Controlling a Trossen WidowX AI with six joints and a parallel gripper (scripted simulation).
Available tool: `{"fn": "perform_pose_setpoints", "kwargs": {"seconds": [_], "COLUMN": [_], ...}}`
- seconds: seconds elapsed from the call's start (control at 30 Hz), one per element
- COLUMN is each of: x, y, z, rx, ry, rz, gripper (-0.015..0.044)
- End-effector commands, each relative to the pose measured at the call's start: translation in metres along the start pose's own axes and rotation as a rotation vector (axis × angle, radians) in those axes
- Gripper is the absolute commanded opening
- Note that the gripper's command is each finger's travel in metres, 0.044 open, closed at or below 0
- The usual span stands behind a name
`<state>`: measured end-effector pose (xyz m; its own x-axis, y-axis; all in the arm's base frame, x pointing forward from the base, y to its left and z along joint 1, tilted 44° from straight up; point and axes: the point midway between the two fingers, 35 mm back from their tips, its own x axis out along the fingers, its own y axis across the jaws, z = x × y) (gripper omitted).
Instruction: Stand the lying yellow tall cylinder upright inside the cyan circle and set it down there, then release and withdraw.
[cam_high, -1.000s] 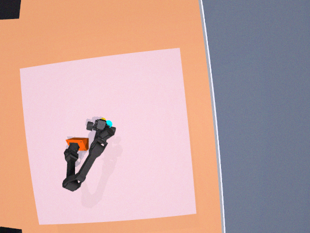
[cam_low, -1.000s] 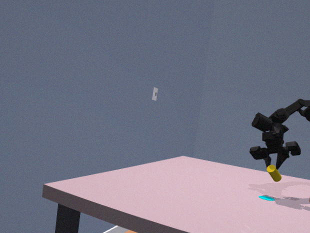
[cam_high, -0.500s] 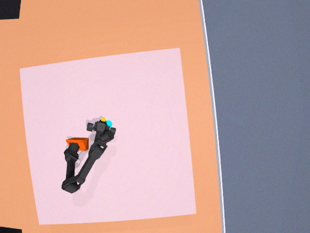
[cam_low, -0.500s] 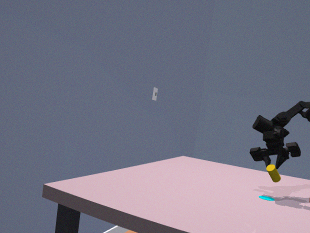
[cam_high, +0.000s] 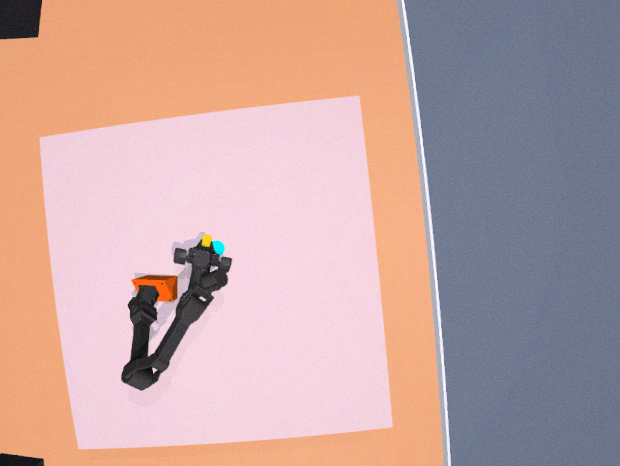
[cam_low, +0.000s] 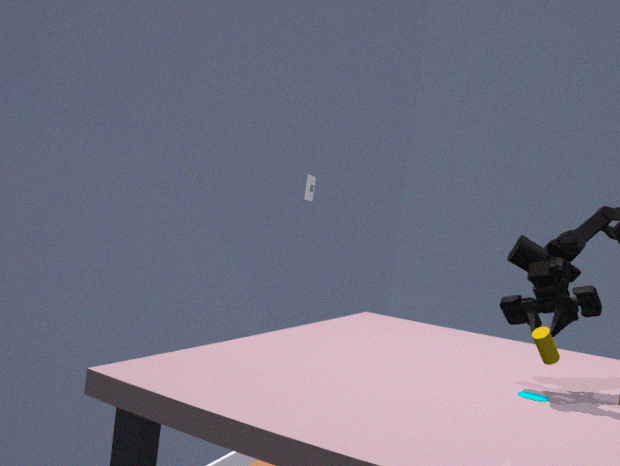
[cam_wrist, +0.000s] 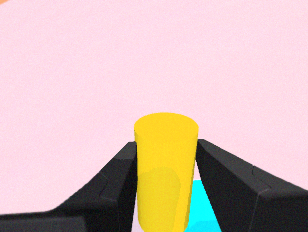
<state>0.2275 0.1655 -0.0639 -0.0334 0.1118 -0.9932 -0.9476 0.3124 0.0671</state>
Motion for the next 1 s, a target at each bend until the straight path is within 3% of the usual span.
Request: {"fn": "perform_pose_setpoints", "kwargs": {"seconds": [0.0, 0.97], "x": [-0.0011, -0.0105], "y": [0.0012, 0.0001], "z": [-0.0002, -0.002], "rx": [-0.01, -0.066], "ry": [-0.04, -0.258], "rz": [0.004, -0.022], "gripper": [0.0105, 0.0105]}}
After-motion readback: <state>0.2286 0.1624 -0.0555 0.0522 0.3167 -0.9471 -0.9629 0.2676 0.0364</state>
